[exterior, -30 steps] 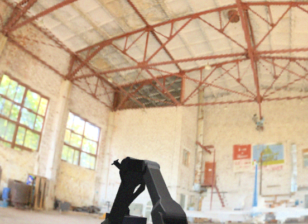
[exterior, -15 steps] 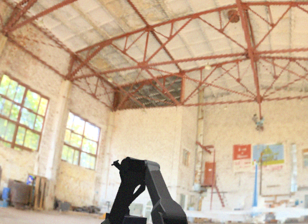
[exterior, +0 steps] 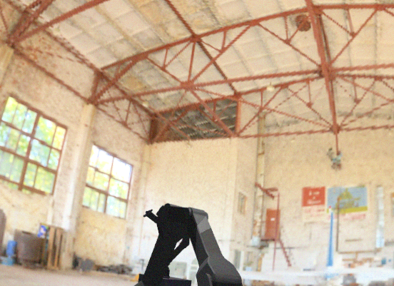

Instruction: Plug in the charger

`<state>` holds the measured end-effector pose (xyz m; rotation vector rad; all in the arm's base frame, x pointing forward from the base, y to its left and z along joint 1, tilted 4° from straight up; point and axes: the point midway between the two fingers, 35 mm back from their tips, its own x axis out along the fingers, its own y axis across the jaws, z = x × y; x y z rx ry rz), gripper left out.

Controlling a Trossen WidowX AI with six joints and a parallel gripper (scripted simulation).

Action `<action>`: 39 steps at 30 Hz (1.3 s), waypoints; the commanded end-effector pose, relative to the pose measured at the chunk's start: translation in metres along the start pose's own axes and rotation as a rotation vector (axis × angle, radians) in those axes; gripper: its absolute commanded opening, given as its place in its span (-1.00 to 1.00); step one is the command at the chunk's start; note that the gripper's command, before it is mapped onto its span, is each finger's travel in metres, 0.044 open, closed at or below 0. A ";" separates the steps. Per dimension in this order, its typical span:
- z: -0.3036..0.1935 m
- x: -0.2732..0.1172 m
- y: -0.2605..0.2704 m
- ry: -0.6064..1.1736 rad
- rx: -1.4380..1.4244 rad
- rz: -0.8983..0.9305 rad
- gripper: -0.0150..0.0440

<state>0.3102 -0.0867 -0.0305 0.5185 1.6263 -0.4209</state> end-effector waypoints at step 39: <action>0.012 -0.002 -0.001 -0.002 -0.005 -0.005 -0.49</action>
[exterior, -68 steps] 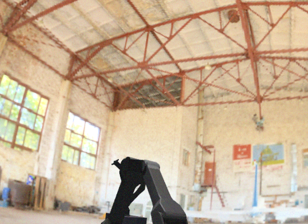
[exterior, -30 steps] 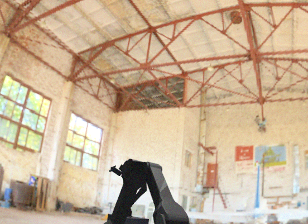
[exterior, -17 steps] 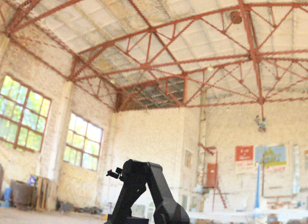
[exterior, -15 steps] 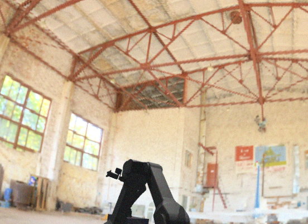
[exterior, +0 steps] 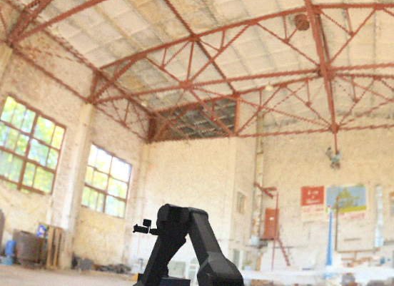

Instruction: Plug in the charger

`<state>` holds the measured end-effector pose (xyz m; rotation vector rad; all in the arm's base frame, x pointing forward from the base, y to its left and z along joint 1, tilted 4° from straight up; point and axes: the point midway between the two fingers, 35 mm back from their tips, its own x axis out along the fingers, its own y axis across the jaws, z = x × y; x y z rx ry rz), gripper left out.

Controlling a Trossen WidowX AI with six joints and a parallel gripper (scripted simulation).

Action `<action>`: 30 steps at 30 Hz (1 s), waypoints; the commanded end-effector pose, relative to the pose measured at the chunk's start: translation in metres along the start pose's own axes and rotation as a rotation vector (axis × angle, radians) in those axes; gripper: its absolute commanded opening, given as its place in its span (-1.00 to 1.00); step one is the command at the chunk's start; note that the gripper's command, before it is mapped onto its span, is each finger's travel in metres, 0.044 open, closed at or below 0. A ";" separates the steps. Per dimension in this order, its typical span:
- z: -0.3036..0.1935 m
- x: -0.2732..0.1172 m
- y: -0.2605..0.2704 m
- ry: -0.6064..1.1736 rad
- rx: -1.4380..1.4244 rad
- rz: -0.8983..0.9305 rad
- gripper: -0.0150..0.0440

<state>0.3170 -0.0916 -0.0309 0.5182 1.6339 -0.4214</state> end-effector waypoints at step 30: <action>0.015 -0.002 0.000 -0.010 -0.005 -0.002 -0.49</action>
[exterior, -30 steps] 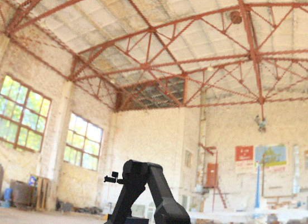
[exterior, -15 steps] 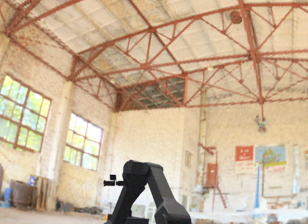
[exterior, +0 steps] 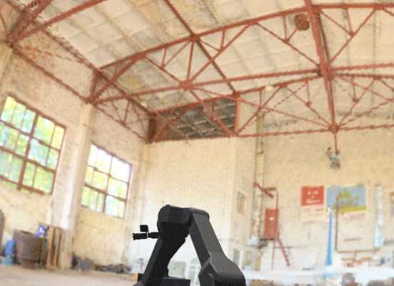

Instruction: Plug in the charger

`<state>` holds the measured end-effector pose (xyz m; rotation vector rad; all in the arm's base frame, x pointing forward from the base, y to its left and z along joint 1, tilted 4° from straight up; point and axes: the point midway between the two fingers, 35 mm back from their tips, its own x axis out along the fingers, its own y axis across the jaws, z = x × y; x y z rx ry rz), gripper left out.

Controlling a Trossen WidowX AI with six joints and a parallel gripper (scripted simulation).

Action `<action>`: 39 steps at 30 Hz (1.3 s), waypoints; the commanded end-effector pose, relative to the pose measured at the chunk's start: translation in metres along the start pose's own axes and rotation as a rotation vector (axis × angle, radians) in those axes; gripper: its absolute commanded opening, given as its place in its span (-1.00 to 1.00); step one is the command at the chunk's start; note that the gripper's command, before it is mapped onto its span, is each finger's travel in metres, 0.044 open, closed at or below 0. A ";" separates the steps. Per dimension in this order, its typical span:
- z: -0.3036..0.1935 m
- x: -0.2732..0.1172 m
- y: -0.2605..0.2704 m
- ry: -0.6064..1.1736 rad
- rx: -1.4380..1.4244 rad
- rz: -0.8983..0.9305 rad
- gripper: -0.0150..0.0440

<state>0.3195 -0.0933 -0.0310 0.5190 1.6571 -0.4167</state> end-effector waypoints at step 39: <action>0.006 0.000 0.000 0.005 -0.001 -0.001 -0.05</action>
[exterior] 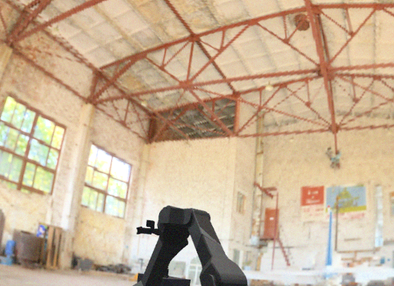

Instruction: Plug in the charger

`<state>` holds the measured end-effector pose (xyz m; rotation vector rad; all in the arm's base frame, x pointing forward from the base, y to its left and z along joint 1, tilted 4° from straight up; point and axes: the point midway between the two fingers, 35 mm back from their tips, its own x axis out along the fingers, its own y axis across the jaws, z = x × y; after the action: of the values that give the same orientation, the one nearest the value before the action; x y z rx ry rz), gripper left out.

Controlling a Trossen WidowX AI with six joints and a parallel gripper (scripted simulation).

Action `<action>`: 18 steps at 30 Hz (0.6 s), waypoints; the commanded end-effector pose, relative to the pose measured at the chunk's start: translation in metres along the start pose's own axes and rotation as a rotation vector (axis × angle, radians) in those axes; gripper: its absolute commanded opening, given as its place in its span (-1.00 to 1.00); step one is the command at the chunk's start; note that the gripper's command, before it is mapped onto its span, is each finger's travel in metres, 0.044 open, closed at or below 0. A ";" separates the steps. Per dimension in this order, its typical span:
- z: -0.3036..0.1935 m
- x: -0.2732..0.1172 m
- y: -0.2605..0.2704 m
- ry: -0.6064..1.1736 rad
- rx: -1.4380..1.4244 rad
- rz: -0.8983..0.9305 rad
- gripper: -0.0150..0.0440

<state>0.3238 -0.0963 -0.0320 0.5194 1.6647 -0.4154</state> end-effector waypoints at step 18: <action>-0.001 0.000 0.000 -0.005 0.000 0.001 1.00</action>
<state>0.3238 -0.0963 -0.0321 0.5193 1.6626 -0.4152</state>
